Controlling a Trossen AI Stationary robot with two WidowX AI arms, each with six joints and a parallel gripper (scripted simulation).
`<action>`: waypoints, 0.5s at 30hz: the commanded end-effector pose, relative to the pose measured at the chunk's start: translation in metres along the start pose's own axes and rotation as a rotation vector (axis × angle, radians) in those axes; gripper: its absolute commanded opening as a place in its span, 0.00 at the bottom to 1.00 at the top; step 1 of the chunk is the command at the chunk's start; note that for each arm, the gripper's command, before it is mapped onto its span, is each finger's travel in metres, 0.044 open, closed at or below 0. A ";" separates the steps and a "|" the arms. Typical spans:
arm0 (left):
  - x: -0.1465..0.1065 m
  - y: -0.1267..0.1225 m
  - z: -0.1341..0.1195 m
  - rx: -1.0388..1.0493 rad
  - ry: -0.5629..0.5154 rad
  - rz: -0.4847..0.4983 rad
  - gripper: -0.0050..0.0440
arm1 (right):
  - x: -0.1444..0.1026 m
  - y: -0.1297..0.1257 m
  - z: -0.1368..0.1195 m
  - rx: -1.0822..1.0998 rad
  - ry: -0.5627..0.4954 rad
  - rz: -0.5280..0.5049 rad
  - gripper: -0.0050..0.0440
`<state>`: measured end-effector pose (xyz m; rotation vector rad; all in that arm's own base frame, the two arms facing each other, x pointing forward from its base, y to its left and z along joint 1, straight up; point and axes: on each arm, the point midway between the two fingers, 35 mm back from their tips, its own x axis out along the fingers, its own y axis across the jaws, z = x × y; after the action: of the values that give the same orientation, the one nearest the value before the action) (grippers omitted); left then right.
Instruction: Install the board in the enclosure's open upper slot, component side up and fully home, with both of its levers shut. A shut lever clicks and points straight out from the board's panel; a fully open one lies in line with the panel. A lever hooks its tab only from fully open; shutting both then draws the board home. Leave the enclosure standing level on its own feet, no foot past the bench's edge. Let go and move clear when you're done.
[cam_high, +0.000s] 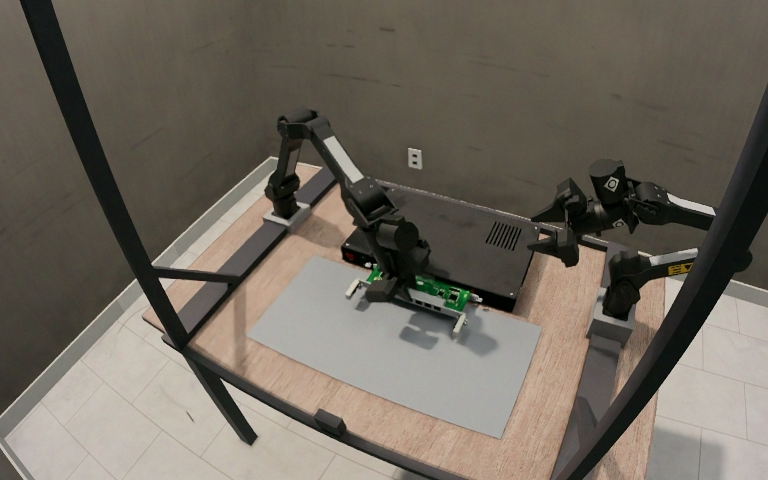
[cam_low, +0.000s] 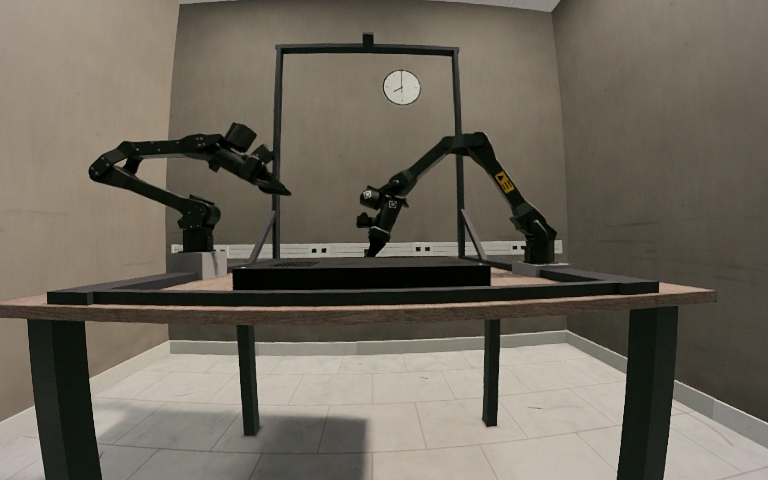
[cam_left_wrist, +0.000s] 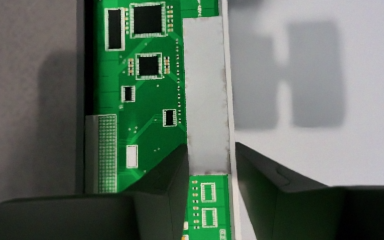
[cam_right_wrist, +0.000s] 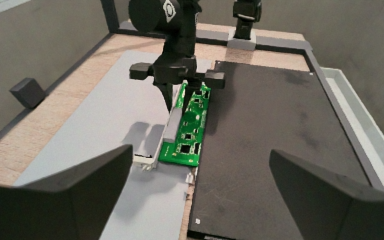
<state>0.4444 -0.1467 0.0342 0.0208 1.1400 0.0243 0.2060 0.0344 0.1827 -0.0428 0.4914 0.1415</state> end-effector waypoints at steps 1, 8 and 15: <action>-0.012 -0.011 0.014 -0.005 -0.038 -0.013 0.27 | -0.003 0.000 0.006 0.002 -0.015 -0.001 0.92; -0.018 -0.010 0.018 -0.007 -0.053 -0.020 0.27 | -0.003 0.000 0.006 0.002 -0.015 -0.001 0.92; -0.015 -0.009 0.014 -0.005 -0.042 -0.017 0.27 | -0.003 0.000 0.006 0.002 -0.015 -0.001 0.92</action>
<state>0.4426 -0.1551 0.0340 0.0272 1.1457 0.0158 0.2060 0.0344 0.1827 -0.0428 0.4914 0.1415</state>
